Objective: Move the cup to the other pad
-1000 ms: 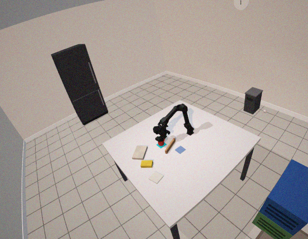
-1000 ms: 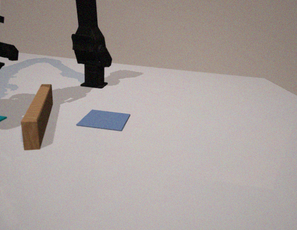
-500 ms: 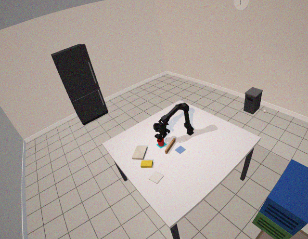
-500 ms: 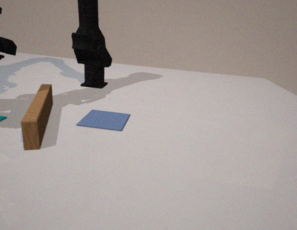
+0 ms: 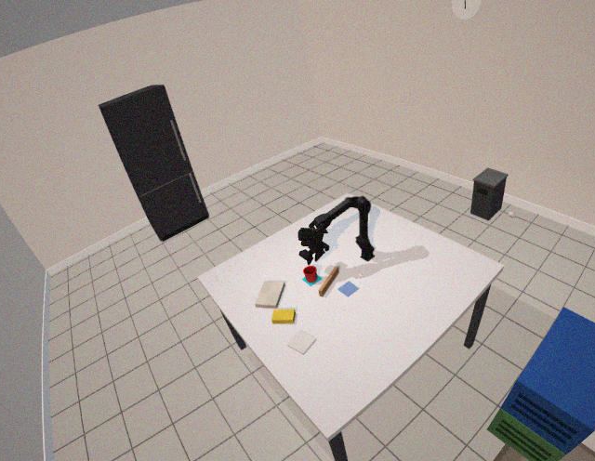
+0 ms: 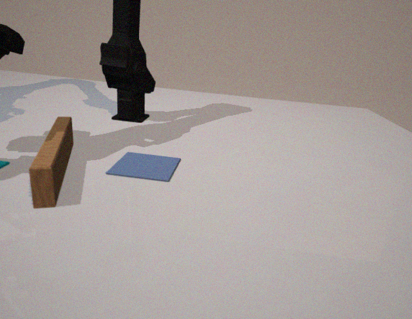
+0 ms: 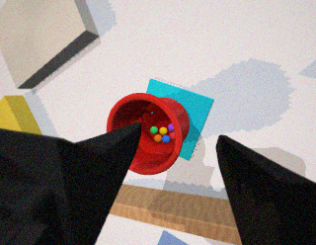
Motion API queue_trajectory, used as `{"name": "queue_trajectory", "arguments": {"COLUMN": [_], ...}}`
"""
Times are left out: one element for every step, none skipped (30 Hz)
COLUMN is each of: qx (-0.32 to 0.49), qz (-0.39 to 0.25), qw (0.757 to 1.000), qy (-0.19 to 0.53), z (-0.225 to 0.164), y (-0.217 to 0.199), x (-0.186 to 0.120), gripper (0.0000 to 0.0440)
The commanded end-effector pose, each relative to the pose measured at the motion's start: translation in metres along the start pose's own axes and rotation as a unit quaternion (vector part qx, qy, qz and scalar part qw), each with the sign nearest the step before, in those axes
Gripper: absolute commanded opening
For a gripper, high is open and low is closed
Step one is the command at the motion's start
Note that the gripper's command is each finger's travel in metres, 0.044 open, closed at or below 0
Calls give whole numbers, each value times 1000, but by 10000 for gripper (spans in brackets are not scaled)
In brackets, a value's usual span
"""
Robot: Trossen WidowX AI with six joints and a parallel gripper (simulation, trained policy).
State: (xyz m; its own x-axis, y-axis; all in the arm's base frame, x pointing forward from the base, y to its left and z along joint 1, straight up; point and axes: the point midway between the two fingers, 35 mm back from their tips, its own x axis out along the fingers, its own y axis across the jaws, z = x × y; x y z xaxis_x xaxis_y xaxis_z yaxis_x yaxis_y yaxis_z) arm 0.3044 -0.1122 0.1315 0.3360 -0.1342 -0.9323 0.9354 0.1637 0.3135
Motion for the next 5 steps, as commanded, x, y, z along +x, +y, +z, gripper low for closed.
{"name": "queue_trajectory", "arguments": {"qx": [3, 5, 7, 10, 12], "qz": [14, 17, 19, 21, 23], "qw": [1000, 1000, 1000, 1000, 1000], "qy": [-7, -8, -9, -10, -12], "z": [6, 8, 9, 11, 13], "y": [4, 4, 5, 5, 6], "x": [-12, -15, -18, -21, -24], "gripper": [300, 321, 341, 361, 382]}}
